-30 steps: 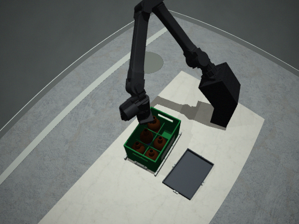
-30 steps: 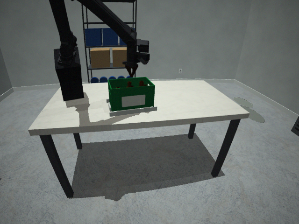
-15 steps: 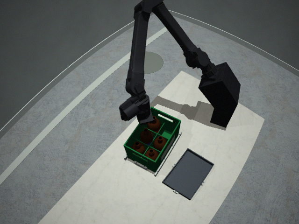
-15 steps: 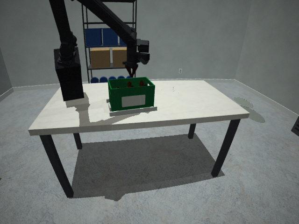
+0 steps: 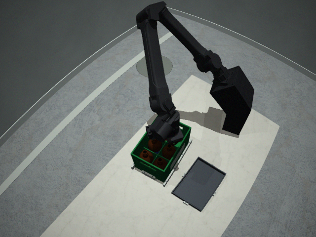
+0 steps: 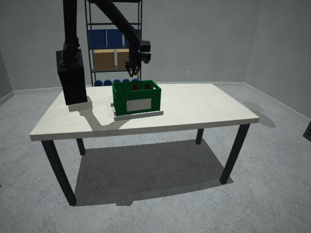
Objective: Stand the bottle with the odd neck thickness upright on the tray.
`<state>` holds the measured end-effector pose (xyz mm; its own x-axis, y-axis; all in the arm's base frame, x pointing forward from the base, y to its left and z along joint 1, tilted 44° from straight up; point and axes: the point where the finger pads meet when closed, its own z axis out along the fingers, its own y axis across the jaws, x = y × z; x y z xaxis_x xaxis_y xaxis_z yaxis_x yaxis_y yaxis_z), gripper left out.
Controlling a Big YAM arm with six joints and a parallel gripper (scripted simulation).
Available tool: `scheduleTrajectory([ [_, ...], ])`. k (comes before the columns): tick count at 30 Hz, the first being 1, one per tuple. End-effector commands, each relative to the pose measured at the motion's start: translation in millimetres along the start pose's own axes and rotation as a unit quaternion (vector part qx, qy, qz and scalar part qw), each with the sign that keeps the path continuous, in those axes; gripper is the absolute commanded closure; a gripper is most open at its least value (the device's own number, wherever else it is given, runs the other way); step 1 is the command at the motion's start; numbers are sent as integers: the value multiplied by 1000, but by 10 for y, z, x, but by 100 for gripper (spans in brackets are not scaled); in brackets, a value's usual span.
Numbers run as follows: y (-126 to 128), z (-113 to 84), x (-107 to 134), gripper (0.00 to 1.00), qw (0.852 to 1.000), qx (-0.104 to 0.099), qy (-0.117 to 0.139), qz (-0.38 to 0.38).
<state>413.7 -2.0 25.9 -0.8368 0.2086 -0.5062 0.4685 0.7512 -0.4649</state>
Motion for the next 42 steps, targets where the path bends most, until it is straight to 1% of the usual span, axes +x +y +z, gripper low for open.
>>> scheduleTrajectory([
  [1, -95, -107, -312, 39, 998, -5, -17, 61],
  [3, -94, -107, -314, 39, 998, -5, -18, 62],
  [5, -6, -176, -286, 39, 998, -13, -23, 52],
  [9, 17, -98, -181, 39, 999, -6, -14, 40],
  [35, 12, -104, -189, 39, 999, -7, -15, 42],
  [42, -16, -20, -187, 39, 999, -4, -13, 44],
])
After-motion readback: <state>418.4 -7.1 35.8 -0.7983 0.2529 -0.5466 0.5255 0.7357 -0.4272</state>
